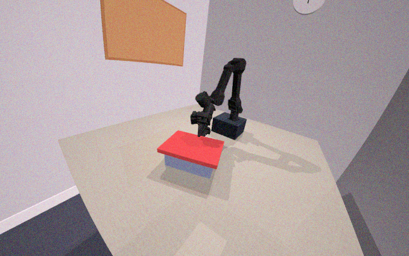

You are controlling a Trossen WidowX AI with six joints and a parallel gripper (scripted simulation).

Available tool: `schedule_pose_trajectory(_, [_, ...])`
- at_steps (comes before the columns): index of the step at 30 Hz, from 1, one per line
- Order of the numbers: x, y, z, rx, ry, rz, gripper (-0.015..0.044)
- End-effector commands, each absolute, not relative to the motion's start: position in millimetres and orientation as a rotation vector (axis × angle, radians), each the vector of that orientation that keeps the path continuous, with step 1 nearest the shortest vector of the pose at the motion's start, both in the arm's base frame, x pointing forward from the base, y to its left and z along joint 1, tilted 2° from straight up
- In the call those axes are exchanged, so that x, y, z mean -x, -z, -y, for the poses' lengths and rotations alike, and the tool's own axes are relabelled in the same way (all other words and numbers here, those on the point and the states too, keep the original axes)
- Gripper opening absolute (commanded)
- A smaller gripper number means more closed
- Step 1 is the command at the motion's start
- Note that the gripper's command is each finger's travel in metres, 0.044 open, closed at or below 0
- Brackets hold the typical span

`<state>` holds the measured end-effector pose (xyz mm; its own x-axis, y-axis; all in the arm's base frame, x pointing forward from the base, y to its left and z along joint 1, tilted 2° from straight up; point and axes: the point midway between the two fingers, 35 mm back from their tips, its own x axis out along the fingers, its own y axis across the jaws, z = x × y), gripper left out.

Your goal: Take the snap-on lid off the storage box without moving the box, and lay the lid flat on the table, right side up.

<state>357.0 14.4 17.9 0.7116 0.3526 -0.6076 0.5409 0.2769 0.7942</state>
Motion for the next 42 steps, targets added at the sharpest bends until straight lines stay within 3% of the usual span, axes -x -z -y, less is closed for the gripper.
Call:
schedule_pose_trajectory(1, [-359.8, -16.0, -15.2, -1.330, 0.152, -0.828, 0.0176])
schedule_pose_trajectory(11, [-359.8, -16.0, -15.2, -1.330, 0.152, -0.828, 0.0109])
schedule_pose_trajectory(15, [-359.8, -16.0, -15.2, -1.330, 0.152, -0.828, 0.0004])
schedule_pose_trajectory(42, [-357.1, -20.3, -14.7, -1.328, 0.153, -0.831, 0.0000])
